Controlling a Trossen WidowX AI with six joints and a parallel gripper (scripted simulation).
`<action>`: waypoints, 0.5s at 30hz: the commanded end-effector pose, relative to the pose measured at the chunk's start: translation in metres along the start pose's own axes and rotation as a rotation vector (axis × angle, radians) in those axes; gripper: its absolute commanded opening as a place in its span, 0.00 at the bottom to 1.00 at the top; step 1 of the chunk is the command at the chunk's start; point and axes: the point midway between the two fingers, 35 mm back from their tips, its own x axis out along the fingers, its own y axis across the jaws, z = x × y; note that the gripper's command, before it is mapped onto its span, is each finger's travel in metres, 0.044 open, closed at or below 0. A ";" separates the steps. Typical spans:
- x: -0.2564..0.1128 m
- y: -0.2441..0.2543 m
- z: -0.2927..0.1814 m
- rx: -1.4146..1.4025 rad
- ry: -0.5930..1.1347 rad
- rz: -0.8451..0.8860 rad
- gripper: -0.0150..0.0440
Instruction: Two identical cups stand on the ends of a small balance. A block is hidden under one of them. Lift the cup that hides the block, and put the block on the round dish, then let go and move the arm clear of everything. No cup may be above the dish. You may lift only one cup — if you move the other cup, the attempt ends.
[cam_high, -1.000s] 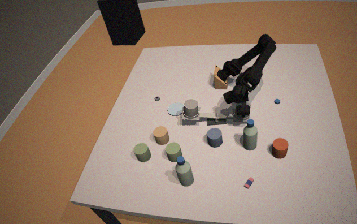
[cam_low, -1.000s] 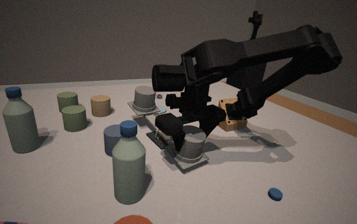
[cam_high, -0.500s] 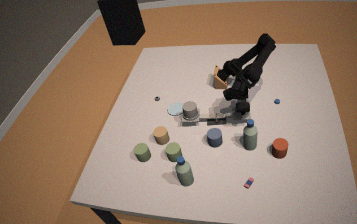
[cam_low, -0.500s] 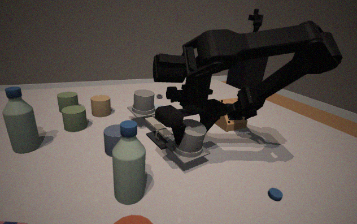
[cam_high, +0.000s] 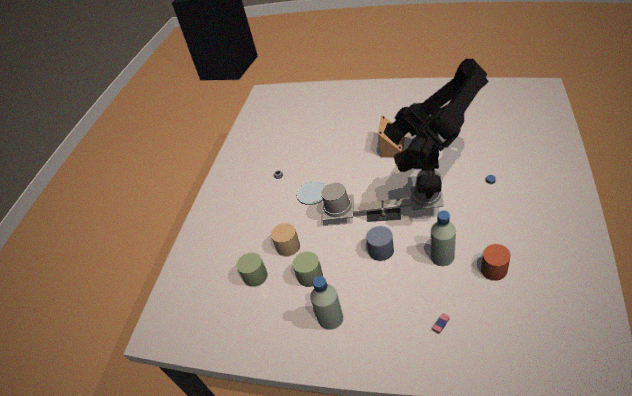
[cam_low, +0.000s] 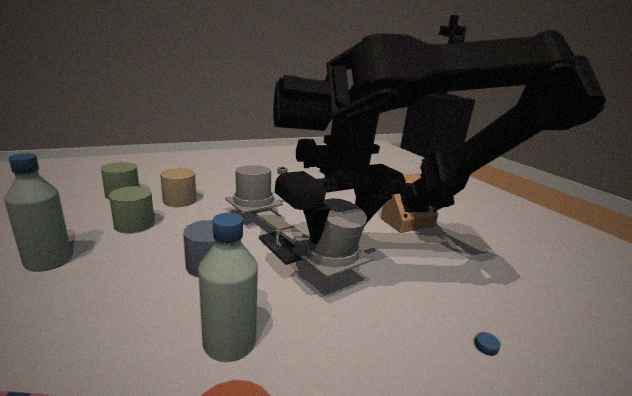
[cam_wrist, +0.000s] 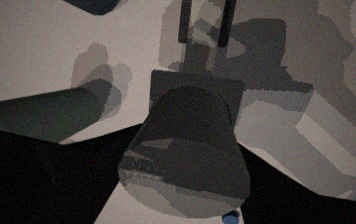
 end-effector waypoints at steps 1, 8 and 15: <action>-0.009 0.005 -0.001 -0.014 -0.005 0.027 0.25; -0.018 0.006 -0.001 -0.010 -0.010 0.037 0.25; -0.027 0.006 0.000 -0.006 -0.015 0.047 0.25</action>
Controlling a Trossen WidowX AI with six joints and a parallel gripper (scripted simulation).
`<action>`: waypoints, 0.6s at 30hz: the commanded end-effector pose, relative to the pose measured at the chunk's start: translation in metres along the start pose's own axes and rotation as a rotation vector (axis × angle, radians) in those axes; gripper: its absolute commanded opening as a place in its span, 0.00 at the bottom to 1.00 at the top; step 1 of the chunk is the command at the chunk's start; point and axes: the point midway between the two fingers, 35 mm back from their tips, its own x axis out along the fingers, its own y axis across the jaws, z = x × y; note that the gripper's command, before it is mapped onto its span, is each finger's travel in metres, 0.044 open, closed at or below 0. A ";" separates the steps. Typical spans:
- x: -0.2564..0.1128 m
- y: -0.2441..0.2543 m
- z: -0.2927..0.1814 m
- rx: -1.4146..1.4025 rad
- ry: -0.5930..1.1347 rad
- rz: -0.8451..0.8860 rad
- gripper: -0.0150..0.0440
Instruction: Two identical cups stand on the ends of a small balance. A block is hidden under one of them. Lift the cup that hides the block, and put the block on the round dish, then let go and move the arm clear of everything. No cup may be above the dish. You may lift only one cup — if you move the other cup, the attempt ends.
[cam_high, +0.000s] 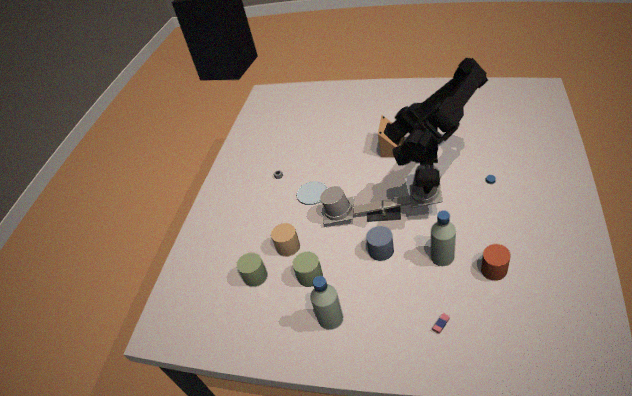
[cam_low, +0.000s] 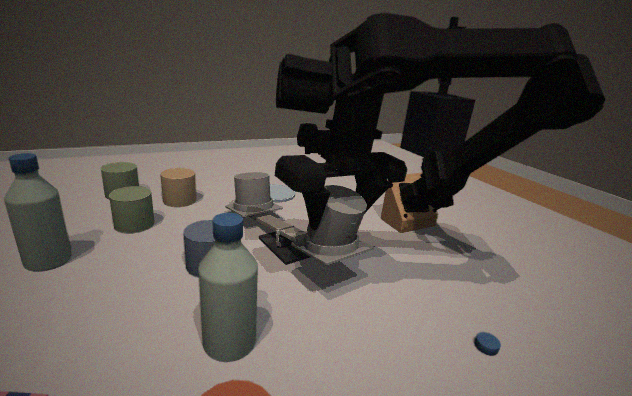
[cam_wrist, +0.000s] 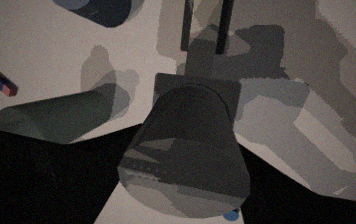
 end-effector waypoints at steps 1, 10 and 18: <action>-0.009 0.005 -0.004 -0.017 0.005 0.029 0.25; -0.021 0.005 -0.004 -0.012 -0.001 0.042 0.25; -0.031 0.004 -0.004 -0.008 -0.007 0.053 0.25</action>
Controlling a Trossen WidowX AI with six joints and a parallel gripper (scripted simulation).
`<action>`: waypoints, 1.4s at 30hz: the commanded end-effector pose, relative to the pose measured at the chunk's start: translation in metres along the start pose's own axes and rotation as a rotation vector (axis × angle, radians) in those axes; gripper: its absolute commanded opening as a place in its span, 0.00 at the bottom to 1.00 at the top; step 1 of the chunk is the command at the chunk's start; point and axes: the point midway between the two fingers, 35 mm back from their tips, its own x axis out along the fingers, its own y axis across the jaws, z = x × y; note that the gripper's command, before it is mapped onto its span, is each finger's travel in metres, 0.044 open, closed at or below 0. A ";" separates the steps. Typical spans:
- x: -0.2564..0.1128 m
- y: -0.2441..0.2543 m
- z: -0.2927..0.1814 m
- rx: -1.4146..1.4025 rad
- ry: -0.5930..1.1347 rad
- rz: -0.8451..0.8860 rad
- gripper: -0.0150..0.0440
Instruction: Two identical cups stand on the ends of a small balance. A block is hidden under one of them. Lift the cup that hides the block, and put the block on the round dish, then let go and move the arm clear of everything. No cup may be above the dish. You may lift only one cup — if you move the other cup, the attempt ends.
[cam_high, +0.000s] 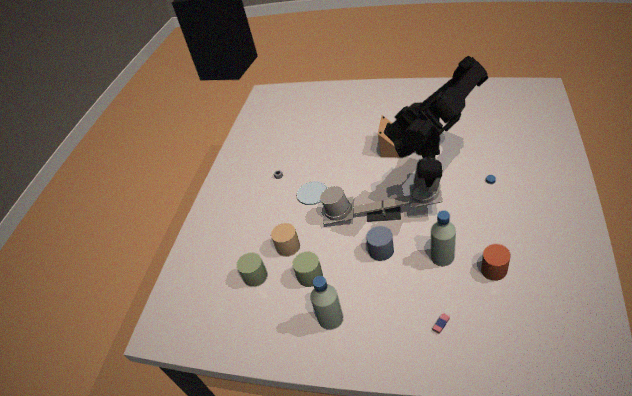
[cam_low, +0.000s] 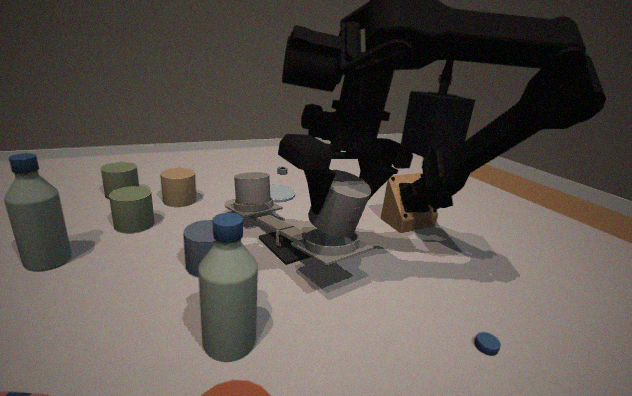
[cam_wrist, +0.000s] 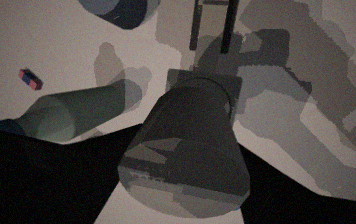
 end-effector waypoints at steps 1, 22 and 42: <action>-0.008 0.001 0.000 -0.004 -0.007 0.014 0.25; -0.035 -0.001 -0.001 0.008 -0.022 0.042 0.25; -0.035 -0.003 -0.001 0.015 -0.017 0.038 0.25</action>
